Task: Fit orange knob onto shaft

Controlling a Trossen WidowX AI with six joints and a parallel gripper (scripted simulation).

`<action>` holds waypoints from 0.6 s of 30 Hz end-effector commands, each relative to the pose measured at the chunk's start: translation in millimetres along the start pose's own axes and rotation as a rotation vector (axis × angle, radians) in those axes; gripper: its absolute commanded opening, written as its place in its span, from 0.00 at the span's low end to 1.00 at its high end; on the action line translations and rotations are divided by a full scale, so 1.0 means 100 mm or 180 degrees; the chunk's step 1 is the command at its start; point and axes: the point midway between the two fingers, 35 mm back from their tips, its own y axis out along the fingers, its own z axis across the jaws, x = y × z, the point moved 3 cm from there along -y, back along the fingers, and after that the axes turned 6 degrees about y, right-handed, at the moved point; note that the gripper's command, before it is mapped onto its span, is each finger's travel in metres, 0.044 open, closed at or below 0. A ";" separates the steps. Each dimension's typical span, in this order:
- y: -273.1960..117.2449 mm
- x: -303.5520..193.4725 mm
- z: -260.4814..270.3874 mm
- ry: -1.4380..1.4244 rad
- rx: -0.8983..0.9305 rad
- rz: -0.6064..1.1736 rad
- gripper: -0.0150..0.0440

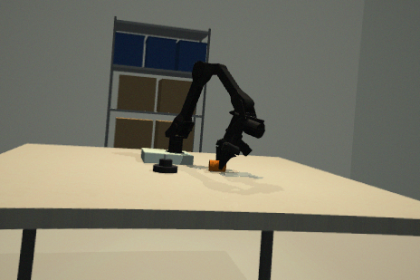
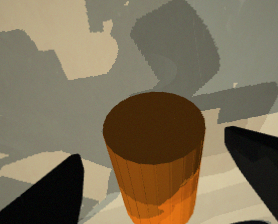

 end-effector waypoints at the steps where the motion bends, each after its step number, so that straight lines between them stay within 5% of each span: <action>1: 0.02 0.00 0.00 0.0009 -0.0007 0.0014 0.69; 18: 0.02 0.00 0.00 0.0009 -0.0007 0.0014 0.60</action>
